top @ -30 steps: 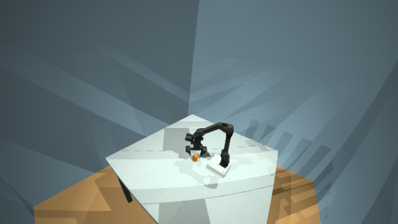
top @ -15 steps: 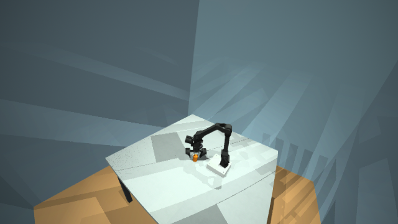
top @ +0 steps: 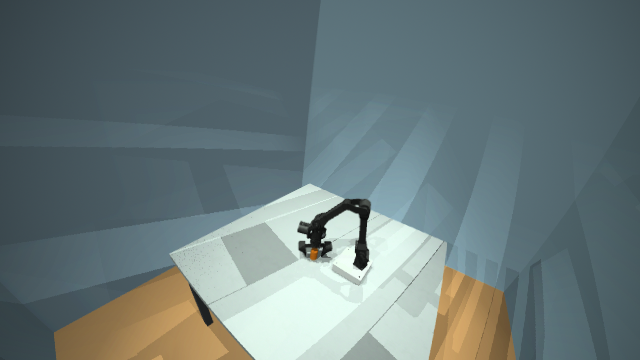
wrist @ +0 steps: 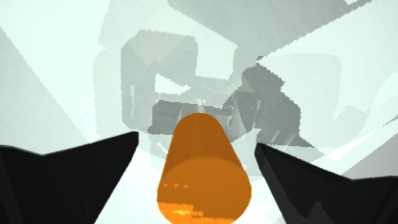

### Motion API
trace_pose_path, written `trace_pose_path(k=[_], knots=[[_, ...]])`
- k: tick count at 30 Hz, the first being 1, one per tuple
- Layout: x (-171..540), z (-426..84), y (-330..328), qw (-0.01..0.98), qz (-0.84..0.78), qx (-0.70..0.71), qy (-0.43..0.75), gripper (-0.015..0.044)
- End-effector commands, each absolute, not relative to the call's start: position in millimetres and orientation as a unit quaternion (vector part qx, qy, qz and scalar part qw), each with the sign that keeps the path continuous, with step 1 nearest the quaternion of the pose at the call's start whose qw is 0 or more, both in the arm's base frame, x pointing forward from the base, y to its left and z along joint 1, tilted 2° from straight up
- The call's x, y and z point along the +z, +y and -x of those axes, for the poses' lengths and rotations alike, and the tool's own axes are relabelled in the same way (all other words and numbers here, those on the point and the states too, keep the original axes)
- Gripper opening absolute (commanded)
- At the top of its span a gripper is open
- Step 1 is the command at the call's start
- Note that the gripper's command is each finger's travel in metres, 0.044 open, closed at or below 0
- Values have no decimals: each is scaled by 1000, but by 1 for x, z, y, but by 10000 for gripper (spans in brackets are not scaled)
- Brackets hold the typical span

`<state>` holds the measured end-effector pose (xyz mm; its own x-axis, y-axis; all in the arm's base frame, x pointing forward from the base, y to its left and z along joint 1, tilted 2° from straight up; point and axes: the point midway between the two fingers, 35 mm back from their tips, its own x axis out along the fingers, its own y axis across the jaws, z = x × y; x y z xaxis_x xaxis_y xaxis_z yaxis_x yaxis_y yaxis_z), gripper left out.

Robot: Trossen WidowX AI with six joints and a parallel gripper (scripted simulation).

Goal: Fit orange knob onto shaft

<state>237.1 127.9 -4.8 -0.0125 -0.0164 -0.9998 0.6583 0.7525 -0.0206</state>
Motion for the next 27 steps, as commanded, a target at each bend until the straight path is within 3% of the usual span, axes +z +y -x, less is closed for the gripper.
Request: trace_pose_path(k=[1,9,14,19,27], knots=[[-7,-237,127,660,-243,-258,662,387],[-7,-237,127,660,-243,-258,662,177],[-7,-237,127,660,-243,-258,662,144],[7,-241,129,660,-243,-258,662,13],[55,-247,133,660,-243,-258,662,0]])
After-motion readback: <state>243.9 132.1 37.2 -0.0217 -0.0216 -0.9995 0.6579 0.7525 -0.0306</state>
